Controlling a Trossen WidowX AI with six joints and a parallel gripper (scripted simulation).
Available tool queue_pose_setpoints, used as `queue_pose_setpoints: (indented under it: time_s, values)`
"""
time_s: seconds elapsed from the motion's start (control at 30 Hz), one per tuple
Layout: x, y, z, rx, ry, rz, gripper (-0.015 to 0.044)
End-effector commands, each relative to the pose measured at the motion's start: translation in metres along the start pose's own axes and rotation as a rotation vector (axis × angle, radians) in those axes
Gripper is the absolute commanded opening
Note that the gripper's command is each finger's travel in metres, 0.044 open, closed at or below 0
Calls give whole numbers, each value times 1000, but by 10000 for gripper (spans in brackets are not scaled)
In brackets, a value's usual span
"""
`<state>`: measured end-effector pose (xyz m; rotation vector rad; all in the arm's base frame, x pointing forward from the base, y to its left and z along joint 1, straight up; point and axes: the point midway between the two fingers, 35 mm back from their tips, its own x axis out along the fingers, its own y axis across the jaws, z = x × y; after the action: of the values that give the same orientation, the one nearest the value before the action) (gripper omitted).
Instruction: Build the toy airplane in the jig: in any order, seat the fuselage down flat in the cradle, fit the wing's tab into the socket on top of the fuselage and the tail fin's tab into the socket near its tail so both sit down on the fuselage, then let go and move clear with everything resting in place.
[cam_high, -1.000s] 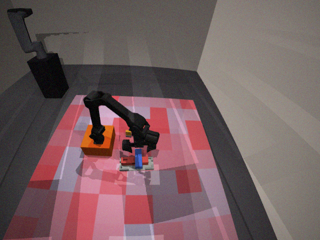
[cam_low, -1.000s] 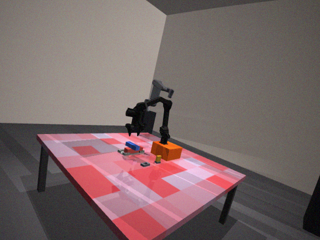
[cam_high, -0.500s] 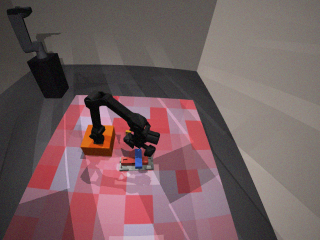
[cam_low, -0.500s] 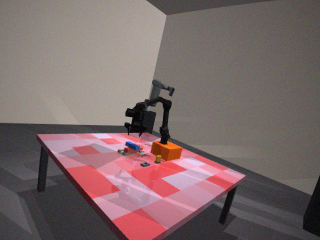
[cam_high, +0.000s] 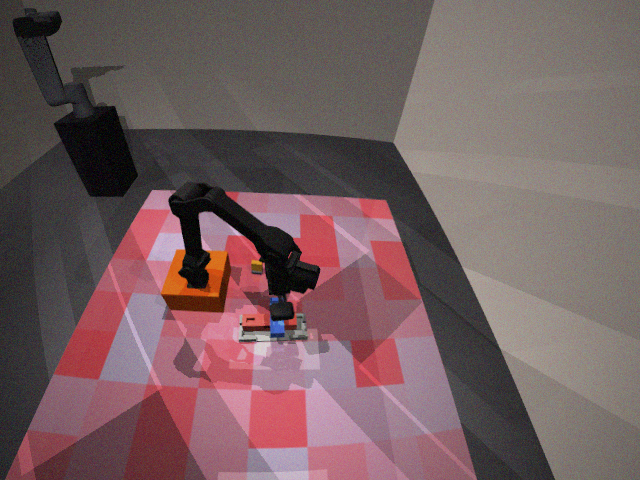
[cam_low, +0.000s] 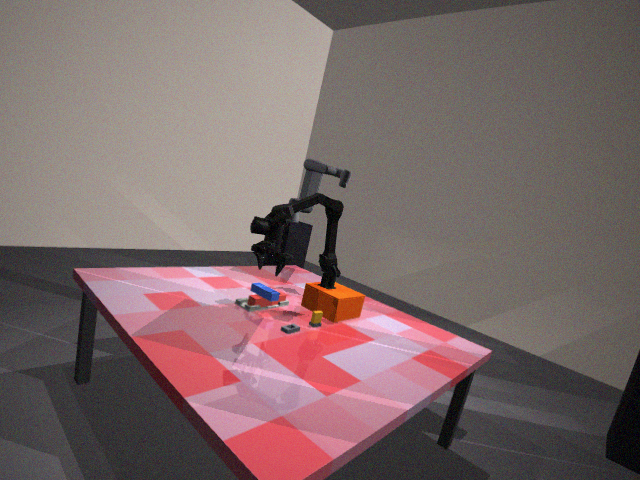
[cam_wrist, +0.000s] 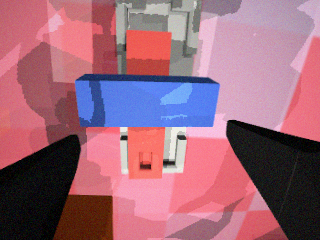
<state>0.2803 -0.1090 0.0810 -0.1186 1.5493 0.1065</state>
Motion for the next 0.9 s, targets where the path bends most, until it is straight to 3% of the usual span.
queue_pose_setpoints:
  time_s: [0.0,0.33,0.6,0.87]
  values:
    - [0,-1,1,264,-2,-6,440]
    - [-1,8,4,264,-3,-6,440]
    - [-3,118,10,265,-14,7,440]
    - [-1,215,-27,260,-5,16,440]
